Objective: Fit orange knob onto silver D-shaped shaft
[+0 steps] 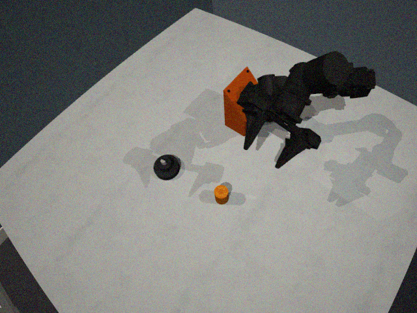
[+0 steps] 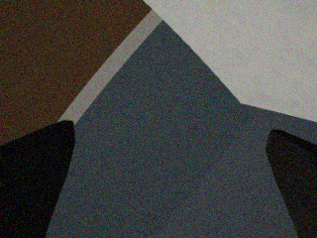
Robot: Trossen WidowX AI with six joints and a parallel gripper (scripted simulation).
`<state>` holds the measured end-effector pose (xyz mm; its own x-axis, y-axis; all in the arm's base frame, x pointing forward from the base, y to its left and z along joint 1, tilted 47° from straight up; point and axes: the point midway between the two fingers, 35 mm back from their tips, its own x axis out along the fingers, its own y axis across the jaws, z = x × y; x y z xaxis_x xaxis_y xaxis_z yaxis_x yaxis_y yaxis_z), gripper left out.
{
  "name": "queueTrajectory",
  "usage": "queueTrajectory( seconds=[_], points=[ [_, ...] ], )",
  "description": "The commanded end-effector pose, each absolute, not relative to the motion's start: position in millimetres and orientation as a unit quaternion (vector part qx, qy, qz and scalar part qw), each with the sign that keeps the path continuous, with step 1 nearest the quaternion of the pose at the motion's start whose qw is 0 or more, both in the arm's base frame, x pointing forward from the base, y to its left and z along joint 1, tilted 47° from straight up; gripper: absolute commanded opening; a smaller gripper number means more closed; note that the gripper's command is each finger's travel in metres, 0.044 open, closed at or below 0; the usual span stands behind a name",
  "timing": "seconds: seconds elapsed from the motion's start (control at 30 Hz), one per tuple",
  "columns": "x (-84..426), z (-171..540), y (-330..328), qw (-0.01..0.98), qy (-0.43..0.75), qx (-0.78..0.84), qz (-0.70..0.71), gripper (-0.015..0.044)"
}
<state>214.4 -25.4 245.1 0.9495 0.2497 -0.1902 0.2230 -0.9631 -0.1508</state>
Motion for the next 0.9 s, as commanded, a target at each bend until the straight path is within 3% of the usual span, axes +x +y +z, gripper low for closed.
queueTrajectory(
  seconds=[0.0, 0.07, 0.2, 0.67, 0.87],
  points=[
    [214.4, 245.1, -25.4, 0.064, -0.120, -0.985, 0.104, 0.0426],
    [219.2, 242.4, -33.8, 0.052, -0.102, -0.987, 0.114, 0.0440],
    [231.4, 232.6, -38.2, -0.070, -0.134, -0.978, 0.145, 0.0440],
    [268.1, 186.7, -27.0, -0.501, -0.384, -0.766, 0.120, 0.0440],
    [277.6, 168.5, -19.5, -0.587, -0.466, -0.659, 0.062, 0.0440]
  ],
)
